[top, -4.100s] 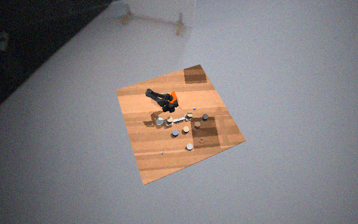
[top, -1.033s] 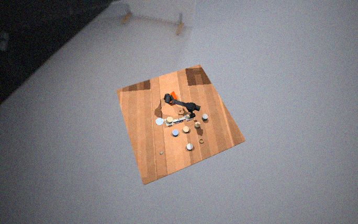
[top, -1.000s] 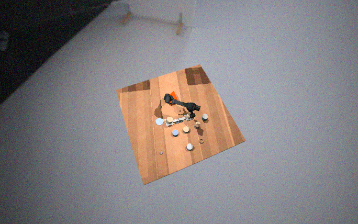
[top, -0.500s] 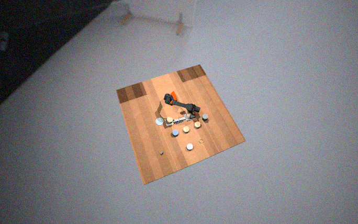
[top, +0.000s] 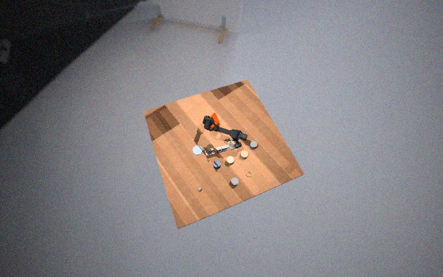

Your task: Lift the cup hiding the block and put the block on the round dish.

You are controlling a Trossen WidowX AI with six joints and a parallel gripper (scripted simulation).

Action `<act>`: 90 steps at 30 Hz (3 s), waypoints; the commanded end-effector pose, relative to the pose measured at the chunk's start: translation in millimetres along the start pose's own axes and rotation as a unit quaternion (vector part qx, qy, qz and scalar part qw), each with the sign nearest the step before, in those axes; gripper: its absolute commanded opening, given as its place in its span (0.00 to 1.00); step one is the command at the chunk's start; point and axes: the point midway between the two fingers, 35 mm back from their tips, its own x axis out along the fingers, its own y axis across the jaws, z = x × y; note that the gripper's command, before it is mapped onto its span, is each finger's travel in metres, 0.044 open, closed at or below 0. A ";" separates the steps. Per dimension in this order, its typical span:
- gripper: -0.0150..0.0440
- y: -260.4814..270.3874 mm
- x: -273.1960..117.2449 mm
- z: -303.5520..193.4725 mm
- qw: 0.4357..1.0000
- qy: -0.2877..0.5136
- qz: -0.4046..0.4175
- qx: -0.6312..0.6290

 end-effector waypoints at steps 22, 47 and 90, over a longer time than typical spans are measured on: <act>0.83 1.8 29.2 -3.1 1.000 0.005 0.001 -0.002; 0.25 -1.9 9.1 -0.4 1.000 0.003 0.001 -0.003; 0.25 -5.0 -45.8 2.7 1.000 0.002 0.001 -0.003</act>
